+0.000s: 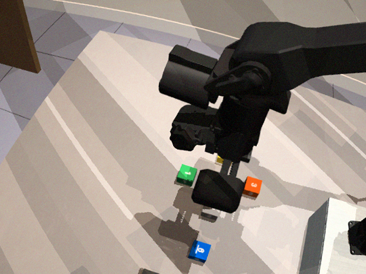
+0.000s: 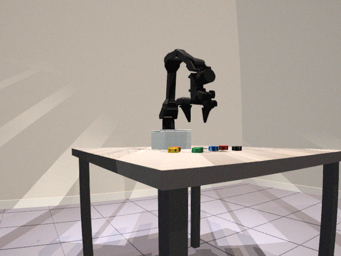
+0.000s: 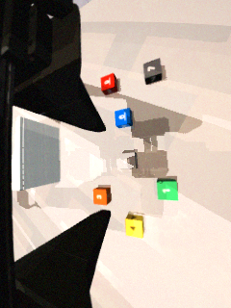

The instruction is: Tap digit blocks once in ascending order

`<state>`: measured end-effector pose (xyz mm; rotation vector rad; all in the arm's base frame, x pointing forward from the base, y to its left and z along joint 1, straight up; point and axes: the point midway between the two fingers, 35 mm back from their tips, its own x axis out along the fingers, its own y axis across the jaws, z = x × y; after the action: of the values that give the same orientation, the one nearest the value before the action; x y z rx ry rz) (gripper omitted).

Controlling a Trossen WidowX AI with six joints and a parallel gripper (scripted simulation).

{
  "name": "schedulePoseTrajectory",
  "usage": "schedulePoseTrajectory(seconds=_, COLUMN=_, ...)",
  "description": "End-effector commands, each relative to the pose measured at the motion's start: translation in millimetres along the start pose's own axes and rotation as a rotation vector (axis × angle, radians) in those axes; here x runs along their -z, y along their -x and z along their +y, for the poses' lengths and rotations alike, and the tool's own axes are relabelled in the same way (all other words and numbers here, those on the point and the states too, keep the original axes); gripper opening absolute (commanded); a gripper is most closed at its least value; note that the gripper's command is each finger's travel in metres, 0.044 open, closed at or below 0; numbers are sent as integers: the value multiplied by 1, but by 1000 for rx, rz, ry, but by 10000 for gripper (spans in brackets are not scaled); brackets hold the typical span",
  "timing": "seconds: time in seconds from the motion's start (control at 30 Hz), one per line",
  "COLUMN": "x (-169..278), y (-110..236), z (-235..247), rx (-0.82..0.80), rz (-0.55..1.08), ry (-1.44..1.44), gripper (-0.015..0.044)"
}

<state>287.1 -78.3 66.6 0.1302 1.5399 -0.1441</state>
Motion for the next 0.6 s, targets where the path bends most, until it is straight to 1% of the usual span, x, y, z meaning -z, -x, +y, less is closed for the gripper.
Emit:
schedulePoseTrajectory(seconds=0.0, x=0, y=0, z=10, rx=-3, rz=2, ry=-5, gripper=400)
schedulePoseTrajectory(seconds=0.17, x=4, y=0, z=81, rx=-9, rz=3, ry=-5, gripper=400)
schedulePoseTrajectory(seconds=0.23, x=9, y=1, z=100, rx=-11, rz=3, ry=-5, gripper=400)
schedulePoseTrajectory(seconds=0.57, x=9, y=1, z=102, rx=-11, rz=3, ry=-5, gripper=400)
